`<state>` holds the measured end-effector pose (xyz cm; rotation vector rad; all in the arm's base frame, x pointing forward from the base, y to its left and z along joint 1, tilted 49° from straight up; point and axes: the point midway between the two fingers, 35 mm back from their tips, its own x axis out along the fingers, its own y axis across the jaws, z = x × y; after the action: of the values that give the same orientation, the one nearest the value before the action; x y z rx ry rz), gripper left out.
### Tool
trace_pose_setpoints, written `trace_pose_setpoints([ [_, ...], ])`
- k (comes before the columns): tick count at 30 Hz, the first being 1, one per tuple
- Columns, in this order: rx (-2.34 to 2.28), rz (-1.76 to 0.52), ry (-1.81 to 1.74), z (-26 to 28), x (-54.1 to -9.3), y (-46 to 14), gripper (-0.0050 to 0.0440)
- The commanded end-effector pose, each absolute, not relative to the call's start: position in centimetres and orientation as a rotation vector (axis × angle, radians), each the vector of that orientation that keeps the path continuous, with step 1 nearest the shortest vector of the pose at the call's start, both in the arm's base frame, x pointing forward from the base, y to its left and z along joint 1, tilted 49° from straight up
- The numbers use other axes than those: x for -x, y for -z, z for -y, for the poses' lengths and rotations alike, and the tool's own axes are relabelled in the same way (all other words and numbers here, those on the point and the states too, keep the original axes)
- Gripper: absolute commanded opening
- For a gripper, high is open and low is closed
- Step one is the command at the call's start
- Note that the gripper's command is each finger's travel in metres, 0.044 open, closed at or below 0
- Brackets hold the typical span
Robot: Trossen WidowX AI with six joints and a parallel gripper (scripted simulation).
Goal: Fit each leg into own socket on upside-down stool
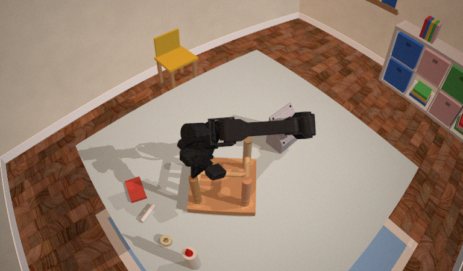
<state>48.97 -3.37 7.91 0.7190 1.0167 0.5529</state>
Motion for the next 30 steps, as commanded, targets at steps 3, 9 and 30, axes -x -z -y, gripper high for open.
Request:
trace_pose_setpoints([
  [3, -0.716, -1.038, -0.555, 2.57, -48.79, -7.31, 0.0000],
  [9, -0.716, -1.038, -0.555, 2.53, -48.78, -7.28, 0.0000],
  [30, -0.716, -1.038, -0.555, 2.34, -48.76, -7.11, 0.0000],
])
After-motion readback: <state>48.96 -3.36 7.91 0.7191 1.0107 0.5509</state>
